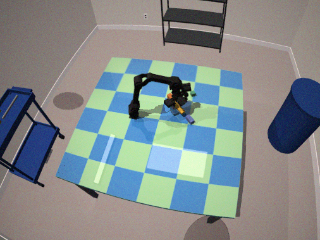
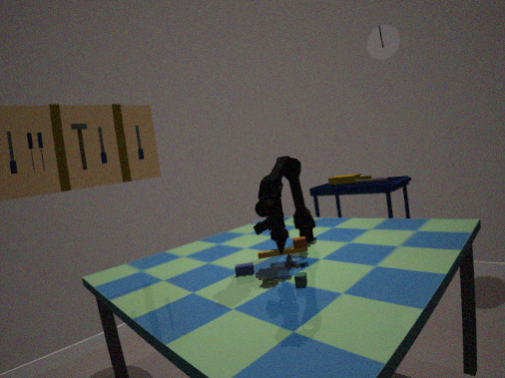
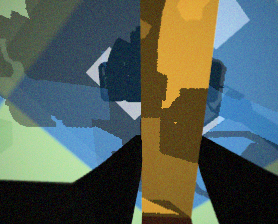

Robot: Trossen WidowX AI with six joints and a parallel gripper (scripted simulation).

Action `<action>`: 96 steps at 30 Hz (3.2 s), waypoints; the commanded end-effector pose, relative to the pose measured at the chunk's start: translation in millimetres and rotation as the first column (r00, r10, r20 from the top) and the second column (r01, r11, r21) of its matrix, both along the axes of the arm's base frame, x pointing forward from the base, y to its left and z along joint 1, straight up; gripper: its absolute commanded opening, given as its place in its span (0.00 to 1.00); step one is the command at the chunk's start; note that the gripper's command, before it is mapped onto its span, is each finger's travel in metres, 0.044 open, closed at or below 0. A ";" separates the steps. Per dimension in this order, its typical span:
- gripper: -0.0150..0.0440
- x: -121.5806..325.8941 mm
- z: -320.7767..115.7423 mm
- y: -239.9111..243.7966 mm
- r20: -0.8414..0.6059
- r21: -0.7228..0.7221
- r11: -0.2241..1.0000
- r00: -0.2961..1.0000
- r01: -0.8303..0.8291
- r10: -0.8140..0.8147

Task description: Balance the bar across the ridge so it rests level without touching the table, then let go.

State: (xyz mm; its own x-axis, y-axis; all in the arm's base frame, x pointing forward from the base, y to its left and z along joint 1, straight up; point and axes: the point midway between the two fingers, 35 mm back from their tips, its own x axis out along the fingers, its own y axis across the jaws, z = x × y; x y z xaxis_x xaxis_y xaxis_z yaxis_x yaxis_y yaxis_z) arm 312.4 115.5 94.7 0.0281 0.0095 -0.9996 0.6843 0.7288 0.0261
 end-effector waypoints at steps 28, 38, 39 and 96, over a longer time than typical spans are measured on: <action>0.25 0.0 -0.1 0.0 0.000 0.000 1.000 1.000 0.000 0.000; 0.54 0.0 -0.1 0.0 0.000 0.000 1.000 1.000 0.000 0.000; 0.54 0.0 -0.1 0.0 0.000 0.000 1.000 1.000 0.000 0.000; 0.83 0.0 -0.1 0.0 0.000 0.000 1.000 1.000 0.000 0.000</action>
